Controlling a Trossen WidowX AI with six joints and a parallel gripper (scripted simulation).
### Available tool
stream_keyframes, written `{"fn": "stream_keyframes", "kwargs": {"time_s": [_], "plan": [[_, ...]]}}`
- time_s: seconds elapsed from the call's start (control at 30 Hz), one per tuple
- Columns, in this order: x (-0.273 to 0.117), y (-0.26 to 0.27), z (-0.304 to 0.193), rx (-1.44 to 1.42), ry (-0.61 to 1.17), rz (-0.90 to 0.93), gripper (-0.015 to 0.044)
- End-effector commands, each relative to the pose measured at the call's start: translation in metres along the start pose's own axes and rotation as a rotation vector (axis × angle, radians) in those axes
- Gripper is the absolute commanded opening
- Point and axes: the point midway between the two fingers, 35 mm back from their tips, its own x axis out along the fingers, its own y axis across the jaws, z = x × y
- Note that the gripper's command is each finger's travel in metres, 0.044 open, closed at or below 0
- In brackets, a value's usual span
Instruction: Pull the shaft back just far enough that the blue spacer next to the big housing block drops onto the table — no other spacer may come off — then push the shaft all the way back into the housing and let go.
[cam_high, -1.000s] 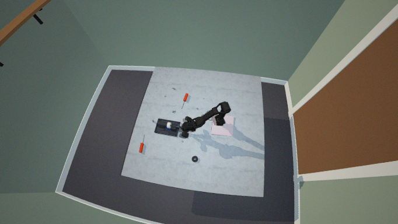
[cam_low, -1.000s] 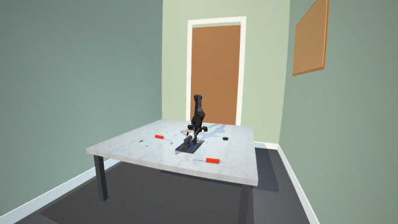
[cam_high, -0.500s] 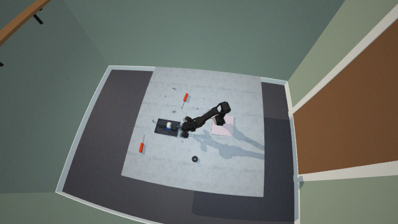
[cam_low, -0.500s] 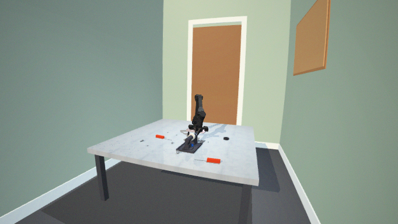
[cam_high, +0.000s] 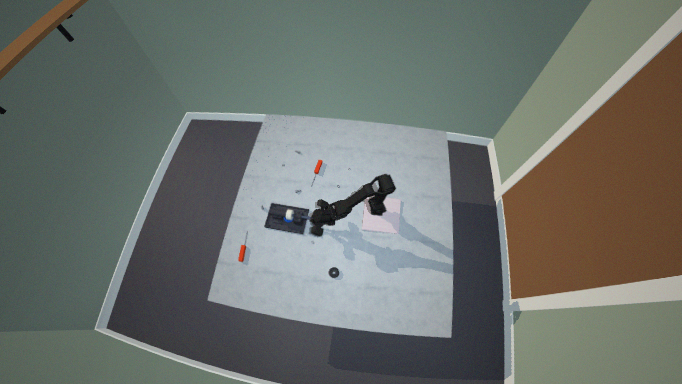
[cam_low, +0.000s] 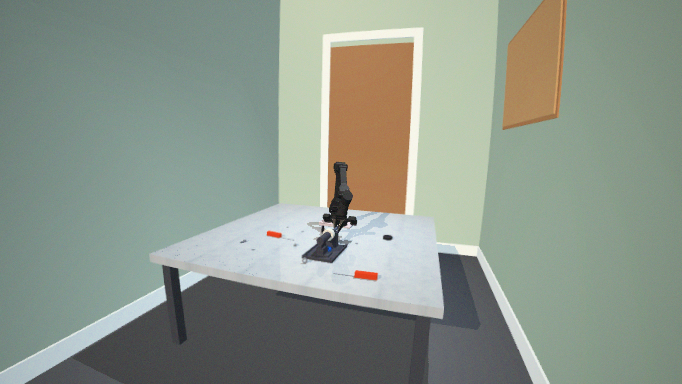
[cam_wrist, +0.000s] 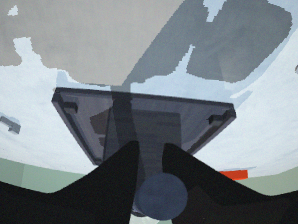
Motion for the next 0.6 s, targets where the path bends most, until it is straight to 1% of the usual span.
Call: {"fn": "stream_keyframes", "kwargs": {"time_s": [0.0, 0.57], "plan": [[0.0, 0.0008, -0.0028, 0.005, 0.012, 0.002, 0.0], [-0.0007, 0.0007, -0.0016, 0.005, 0.012, 0.002, 0.0]]}}
